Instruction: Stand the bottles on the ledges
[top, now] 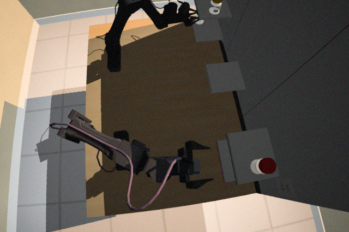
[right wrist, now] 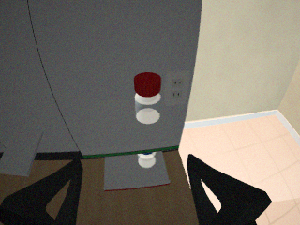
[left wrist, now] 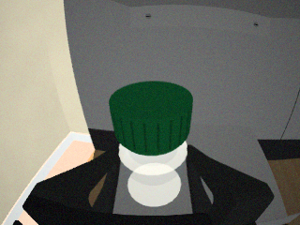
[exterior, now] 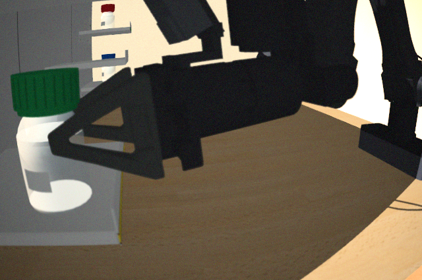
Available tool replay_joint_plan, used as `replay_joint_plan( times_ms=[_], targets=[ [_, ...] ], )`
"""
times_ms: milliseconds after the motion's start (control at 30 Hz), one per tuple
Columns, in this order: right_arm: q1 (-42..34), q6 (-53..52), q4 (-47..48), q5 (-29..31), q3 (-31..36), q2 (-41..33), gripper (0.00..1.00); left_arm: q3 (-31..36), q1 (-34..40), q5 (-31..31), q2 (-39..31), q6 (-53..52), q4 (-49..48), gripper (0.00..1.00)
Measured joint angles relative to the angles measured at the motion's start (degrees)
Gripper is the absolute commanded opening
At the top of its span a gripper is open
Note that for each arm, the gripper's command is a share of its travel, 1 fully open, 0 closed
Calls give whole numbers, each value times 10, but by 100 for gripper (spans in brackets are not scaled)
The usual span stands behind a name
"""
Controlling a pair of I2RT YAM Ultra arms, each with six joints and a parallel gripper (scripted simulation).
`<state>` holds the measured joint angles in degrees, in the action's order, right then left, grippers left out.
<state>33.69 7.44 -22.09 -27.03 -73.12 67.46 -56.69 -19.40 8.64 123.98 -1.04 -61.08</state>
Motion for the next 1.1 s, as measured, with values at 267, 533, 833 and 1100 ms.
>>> replay_joint_plan(
  times_ms=[267, 533, 833, 1100],
  targets=[
    [0, 0, 0, 0, 0, 0, 100, 29, -2, 14, -13, -2, -16, 50],
    [-1, -7, 50, 13, 0, 12, 81, 31, -2, 19, -15, -2, -17, 50],
    [-58, -33, 249, 74, 12, 180, 81, 31, -2, 19, -15, -2, -17, 50],
    [-88, -54, 358, 113, 17, 284, 81, 31, -2, 19, -15, -2, -17, 50]
  ],
)
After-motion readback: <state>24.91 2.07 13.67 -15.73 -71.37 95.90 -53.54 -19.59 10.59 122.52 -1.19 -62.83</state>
